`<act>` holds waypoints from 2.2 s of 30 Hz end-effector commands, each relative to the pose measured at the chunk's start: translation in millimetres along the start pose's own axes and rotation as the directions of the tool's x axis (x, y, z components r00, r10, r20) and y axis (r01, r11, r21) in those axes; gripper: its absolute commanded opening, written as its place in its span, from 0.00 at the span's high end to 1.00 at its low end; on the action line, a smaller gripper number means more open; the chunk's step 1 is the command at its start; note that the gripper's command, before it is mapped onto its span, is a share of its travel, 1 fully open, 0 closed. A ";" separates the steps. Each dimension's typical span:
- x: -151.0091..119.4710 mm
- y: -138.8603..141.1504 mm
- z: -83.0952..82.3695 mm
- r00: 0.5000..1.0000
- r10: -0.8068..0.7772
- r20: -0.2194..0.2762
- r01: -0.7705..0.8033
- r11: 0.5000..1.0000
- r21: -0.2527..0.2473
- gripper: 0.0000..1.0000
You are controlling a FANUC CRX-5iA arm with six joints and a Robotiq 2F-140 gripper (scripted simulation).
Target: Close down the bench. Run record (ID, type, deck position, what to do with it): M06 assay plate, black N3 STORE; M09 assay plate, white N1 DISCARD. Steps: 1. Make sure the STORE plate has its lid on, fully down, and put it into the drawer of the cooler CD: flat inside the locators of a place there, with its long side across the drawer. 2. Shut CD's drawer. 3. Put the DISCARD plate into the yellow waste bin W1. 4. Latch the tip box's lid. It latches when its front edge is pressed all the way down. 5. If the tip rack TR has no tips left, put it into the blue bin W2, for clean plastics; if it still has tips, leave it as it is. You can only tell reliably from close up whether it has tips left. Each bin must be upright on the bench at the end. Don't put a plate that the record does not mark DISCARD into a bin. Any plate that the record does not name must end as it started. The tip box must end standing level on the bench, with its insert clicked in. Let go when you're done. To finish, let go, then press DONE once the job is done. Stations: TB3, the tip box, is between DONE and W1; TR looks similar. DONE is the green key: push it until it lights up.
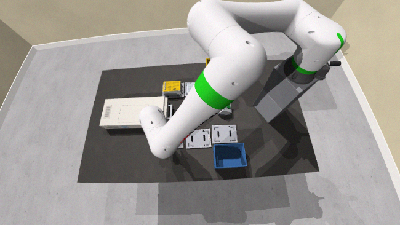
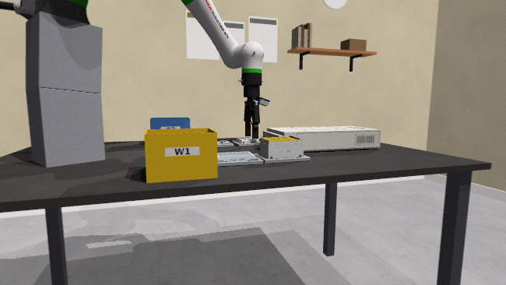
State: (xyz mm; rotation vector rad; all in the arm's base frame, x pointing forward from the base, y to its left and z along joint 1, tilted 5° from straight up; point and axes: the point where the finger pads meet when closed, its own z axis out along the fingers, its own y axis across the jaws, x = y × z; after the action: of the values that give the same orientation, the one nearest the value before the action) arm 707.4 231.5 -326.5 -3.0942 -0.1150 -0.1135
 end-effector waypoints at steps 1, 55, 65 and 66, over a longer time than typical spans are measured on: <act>1.6 -0.4 0.5 1.000 0.000 -0.003 0.000 1.000 0.001 0.30; 1.6 -0.5 14.3 1.000 0.000 -0.003 0.000 1.000 0.001 0.90; 1.6 -0.5 13.6 1.000 0.000 -0.003 0.000 1.000 0.001 0.90; 1.6 -0.5 13.5 1.000 0.000 -0.003 0.000 1.000 0.001 0.90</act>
State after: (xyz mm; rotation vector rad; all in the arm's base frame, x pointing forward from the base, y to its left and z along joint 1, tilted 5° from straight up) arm 708.5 232.2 -341.6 -3.0942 -0.1150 -0.1135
